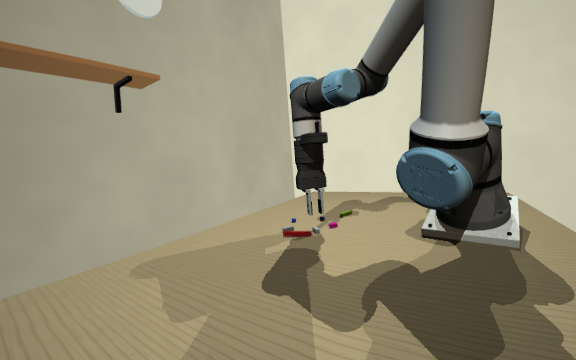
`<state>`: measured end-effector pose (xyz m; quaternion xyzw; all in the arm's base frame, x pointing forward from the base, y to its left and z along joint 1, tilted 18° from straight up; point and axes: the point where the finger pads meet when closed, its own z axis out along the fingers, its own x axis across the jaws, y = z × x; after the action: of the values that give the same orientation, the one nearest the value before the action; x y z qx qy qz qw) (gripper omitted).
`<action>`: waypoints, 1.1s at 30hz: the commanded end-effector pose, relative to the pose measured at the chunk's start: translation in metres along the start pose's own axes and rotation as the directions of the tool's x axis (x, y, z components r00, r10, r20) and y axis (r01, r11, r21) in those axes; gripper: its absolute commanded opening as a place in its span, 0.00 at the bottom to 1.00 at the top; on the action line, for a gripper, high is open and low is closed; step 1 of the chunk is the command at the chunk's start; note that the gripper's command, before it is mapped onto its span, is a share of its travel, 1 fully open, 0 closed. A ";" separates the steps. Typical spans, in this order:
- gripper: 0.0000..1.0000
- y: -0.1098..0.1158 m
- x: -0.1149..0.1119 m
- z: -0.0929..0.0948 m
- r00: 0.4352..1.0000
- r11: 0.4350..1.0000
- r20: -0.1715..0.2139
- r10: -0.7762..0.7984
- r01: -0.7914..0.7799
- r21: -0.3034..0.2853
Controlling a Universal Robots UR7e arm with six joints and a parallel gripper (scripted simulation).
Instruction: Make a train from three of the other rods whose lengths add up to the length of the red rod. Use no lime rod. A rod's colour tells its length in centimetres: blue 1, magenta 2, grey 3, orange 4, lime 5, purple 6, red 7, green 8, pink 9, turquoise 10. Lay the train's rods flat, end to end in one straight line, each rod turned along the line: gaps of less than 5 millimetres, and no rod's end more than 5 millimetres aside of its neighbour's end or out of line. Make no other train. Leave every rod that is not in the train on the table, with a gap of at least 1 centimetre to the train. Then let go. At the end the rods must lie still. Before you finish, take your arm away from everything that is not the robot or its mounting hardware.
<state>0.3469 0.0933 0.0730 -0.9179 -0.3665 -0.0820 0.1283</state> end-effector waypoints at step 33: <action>0.54 0.001 0.002 0.031 1.000 1.000 -0.002 0.001 -0.001 -0.003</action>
<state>0.3504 0.1022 0.0450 -0.9182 -0.3659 -0.0831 0.1271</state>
